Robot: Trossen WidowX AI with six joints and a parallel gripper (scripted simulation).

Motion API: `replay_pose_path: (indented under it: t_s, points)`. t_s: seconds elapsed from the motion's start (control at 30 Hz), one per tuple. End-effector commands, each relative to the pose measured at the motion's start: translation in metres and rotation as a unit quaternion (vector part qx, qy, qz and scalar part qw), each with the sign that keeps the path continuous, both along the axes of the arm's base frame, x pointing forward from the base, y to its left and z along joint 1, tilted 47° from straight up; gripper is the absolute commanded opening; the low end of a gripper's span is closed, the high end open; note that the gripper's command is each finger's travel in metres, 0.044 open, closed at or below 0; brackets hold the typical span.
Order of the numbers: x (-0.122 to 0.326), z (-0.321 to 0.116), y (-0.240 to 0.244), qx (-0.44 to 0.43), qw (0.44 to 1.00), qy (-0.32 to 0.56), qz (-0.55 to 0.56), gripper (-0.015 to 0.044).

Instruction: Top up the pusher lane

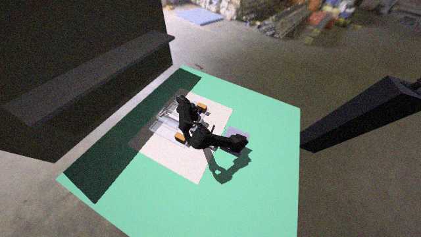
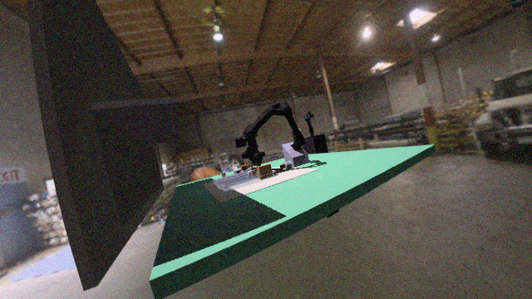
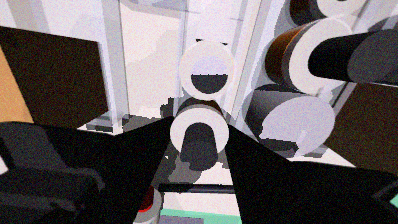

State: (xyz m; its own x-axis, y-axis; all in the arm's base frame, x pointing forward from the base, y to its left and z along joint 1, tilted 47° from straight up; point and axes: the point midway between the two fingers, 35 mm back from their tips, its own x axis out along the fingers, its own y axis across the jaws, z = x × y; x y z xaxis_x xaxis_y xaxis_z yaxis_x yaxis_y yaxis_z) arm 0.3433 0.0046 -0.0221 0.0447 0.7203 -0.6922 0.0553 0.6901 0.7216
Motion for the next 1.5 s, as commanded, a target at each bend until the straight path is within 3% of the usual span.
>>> replay_pose_path:
  t_s: [0.0, 1.47]
  points:
    - [0.0062, 0.0018, -0.0007, 0.001, 1.0, -0.01, -0.002, 0.0]
    - [0.0076, -0.0052, 0.0066, 0.001, 1.0, -0.01, -0.002, 0.0]
